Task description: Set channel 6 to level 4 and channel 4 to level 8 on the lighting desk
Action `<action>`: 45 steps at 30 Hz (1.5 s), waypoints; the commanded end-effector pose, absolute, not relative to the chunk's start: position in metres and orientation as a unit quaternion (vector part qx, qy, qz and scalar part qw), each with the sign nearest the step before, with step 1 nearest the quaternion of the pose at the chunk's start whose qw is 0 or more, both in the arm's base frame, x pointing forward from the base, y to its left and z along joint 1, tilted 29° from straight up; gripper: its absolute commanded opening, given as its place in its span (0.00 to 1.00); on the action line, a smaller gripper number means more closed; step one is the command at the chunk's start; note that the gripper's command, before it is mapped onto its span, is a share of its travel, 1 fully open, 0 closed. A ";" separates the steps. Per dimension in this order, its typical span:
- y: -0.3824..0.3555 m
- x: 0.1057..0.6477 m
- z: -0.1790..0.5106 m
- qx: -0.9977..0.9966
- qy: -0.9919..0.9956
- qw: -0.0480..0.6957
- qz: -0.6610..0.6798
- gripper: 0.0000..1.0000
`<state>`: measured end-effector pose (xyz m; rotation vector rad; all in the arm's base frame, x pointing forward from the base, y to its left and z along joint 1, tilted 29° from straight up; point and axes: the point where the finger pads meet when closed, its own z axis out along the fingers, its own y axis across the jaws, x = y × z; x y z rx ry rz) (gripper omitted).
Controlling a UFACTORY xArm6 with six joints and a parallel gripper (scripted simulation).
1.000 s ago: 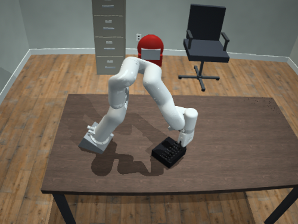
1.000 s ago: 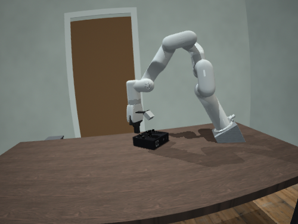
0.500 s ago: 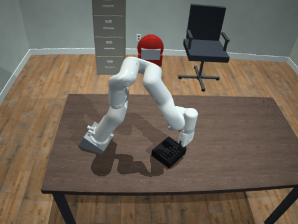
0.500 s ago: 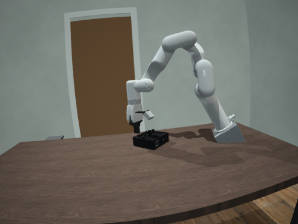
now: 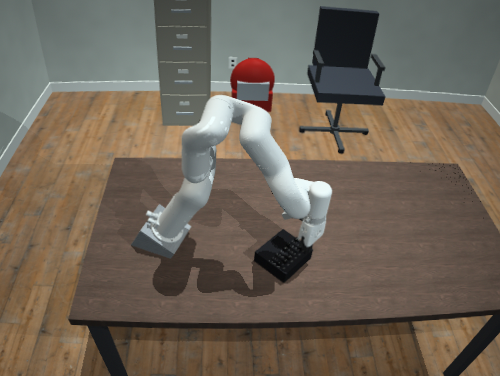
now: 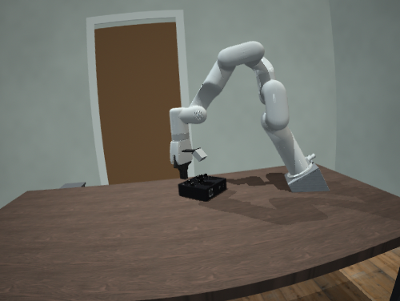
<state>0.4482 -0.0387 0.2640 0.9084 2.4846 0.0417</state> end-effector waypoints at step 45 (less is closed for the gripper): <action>-0.040 0.454 0.255 0.333 0.910 0.247 0.016 0.00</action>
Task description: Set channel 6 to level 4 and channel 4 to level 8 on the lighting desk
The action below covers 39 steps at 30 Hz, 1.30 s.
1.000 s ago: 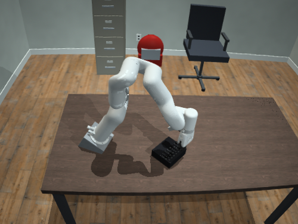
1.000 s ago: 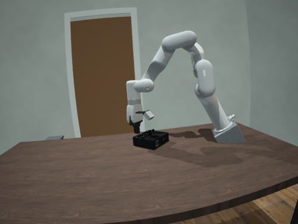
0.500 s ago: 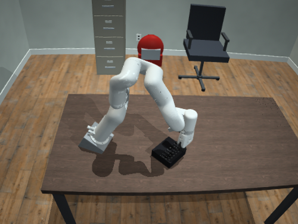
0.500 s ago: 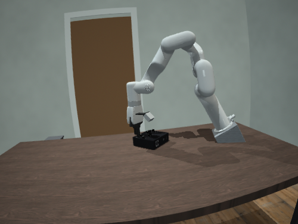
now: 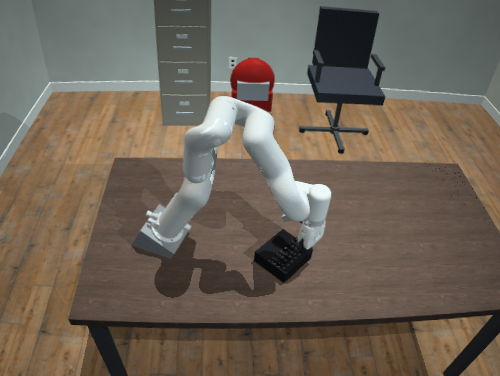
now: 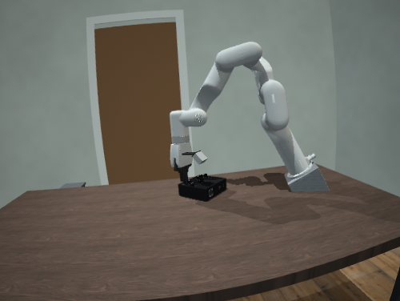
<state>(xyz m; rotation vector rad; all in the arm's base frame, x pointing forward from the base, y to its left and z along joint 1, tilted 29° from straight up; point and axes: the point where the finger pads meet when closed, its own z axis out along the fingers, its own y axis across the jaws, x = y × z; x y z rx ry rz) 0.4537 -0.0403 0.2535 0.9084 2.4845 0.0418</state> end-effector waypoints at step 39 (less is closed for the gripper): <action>-0.033 0.447 0.250 0.333 0.910 0.247 0.016 0.00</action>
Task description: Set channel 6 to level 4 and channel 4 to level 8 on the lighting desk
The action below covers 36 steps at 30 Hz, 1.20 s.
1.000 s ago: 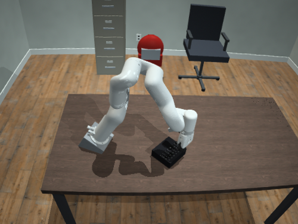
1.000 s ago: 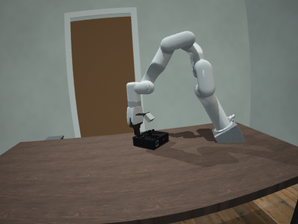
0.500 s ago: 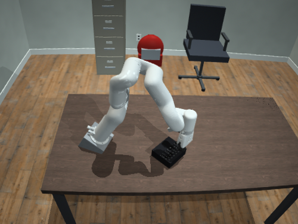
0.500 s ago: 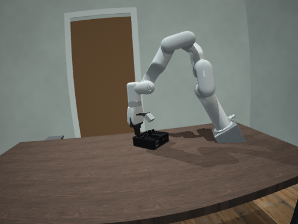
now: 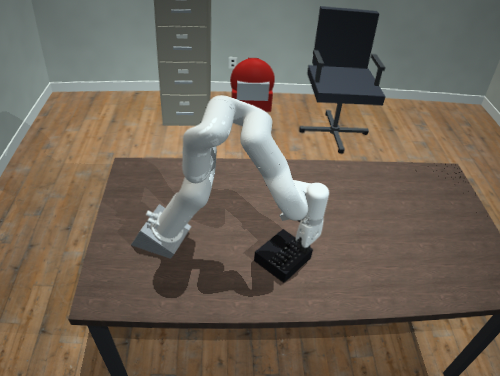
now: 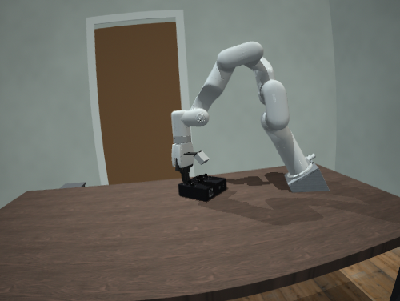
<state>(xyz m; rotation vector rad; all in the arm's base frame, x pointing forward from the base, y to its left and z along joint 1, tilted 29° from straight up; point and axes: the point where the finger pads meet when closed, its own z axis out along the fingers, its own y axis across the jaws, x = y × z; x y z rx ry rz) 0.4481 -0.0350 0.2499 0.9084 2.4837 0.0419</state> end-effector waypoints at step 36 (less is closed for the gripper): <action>-0.026 0.439 0.245 0.333 0.910 0.247 0.016 0.00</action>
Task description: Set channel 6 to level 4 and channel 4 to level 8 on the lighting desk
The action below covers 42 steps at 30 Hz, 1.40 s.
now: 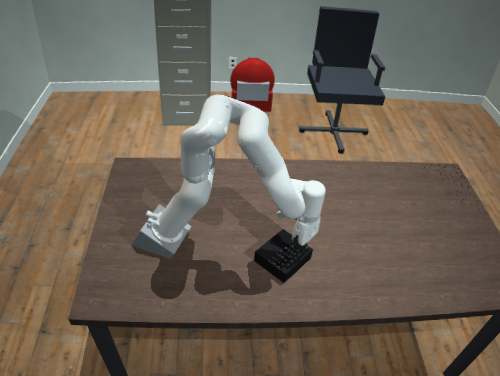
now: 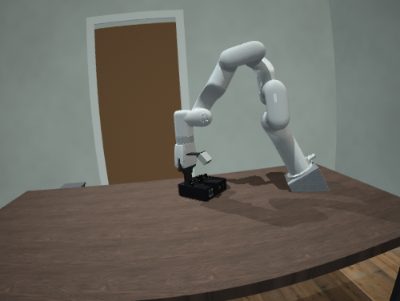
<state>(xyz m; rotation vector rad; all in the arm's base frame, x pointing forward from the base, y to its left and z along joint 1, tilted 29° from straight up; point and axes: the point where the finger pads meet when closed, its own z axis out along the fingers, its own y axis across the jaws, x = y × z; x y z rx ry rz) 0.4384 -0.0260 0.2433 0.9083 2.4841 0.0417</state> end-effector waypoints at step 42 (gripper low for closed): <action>-0.029 0.443 0.247 0.333 0.910 0.247 0.016 0.00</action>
